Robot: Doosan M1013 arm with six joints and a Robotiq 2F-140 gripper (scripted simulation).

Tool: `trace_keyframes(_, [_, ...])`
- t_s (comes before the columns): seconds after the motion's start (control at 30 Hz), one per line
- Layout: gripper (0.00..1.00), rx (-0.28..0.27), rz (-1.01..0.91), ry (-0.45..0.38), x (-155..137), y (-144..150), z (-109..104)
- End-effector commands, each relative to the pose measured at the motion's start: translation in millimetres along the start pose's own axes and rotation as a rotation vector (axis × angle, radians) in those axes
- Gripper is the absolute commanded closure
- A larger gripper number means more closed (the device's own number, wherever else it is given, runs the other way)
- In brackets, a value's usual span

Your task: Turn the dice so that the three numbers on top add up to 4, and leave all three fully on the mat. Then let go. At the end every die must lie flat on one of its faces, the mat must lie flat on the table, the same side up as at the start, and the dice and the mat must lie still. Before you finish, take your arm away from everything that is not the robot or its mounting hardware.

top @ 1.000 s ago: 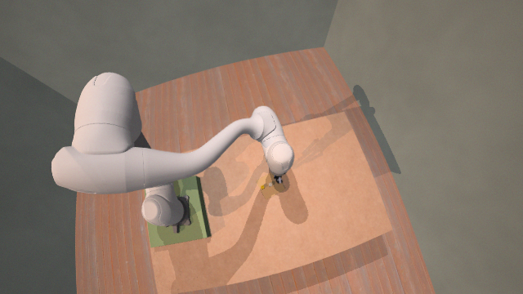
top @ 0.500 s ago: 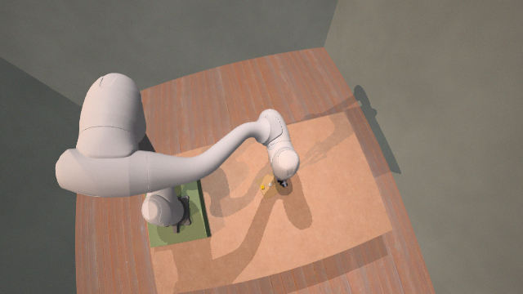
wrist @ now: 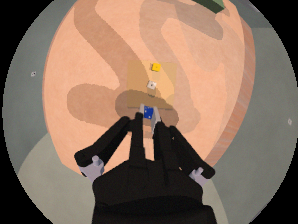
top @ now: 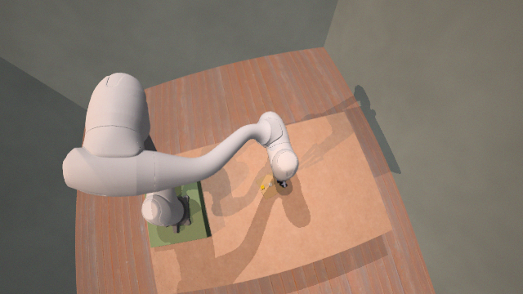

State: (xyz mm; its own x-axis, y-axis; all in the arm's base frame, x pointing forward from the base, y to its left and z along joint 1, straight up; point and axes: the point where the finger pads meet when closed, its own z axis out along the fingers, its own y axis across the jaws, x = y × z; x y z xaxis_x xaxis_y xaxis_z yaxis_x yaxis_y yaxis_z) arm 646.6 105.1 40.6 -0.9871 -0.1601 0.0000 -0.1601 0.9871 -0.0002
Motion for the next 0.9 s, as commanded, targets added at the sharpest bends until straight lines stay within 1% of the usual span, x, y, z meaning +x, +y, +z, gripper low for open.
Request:
trace_keyframes(0.0, [0.91,0.0,0.0,0.0,0,0,15])
trace_keyframes(0.27, [0.91,0.0,0.0,0.0,0,0,53])
trace_keyframes(0.33, [0.91,0.0,0.0,0.0,0,0,53])
trace_keyframes(0.47, [0.91,0.0,0.0,0.0,0,0,66])
trace_keyframes(0.57, [0.91,0.0,0.0,0.0,0,0,72])
trace_keyframes(0.87, [0.91,0.0,0.0,0.0,0,0,75])
